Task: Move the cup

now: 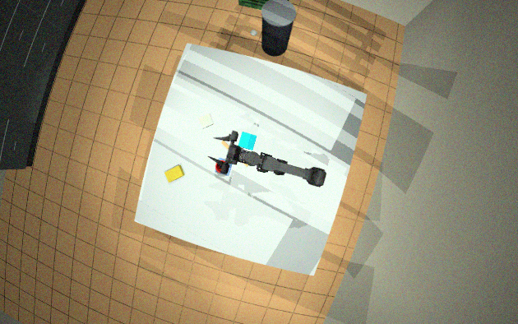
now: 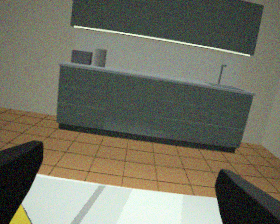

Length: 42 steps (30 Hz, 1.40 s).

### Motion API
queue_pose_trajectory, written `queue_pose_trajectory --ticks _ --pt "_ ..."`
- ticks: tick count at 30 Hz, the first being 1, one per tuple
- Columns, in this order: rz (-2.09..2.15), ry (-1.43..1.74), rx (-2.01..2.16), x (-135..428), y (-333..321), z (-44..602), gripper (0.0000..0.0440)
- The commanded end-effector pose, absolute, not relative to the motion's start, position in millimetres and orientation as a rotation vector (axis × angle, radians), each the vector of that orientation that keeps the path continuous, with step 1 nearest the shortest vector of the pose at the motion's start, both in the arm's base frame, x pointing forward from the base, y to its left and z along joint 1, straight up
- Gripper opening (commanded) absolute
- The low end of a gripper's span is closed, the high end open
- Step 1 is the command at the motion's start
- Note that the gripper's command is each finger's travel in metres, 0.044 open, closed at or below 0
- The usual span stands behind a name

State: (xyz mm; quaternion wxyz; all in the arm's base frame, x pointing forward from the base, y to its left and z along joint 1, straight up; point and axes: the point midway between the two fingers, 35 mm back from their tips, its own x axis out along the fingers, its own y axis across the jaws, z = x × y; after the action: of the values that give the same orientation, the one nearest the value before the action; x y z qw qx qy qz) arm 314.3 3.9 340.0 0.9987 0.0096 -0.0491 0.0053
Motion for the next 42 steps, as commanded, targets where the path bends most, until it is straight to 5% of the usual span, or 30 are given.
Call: queue_pose_trajectory --ticks 1,14,23,42 --pt "0.014 -0.096 0.019 314.7 4.6 340.5 0.0374" --pt "0.036 -0.014 0.054 322.8 11.9 344.2 0.0045" --pt "0.062 0.073 0.132 333.4 21.5 346.2 0.0134" --pt "0.083 0.296 0.329 352.9 44.4 344.0 0.0121"
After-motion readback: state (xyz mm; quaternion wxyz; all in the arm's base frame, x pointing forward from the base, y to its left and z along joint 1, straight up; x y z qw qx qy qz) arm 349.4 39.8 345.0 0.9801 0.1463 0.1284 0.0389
